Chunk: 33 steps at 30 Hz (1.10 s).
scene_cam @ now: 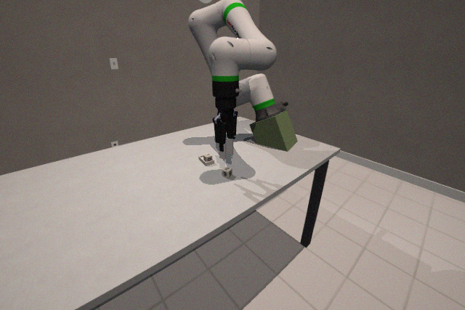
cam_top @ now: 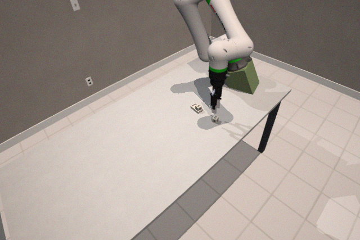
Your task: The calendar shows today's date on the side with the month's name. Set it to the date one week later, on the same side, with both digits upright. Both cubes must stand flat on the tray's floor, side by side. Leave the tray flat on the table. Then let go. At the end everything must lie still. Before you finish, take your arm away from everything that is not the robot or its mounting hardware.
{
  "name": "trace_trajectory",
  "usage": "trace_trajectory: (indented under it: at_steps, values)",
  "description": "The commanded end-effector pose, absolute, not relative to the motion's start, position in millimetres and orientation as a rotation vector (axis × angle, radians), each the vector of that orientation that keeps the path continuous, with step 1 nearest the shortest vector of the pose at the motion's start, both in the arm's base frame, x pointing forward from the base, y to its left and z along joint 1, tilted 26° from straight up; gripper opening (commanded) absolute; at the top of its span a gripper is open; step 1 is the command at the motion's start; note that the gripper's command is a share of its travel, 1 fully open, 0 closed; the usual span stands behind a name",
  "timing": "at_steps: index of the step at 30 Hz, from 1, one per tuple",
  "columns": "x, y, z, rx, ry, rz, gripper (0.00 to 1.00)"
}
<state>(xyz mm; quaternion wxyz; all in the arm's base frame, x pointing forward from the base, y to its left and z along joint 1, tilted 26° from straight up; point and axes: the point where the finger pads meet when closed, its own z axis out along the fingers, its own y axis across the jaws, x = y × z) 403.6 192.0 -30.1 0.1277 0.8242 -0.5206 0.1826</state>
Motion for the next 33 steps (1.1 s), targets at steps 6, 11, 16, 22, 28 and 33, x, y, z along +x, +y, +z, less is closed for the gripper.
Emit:
trace_trajectory:
  at_steps: [6, 11, 16, 22, 28, 33]
  values:
    - [404.4, 190.5, -34.3, 2.399, -1.516, 0.529, 0.29]
    - [405.3, 188.3, -39.8, 2.399, -1.516, 0.529, 0.29]
    - [406.5, 185.5, -46.5, 2.399, -1.516, 0.529, 0.29]
    - [407.5, 183.2, -52.5, 2.399, -1.516, 0.529, 0.29]
    - [409.0, 179.6, -61.2, 2.399, -1.516, 0.529, 0.29]
    - [410.0, 177.1, -67.5, 2.399, -1.516, 0.529, 0.29]
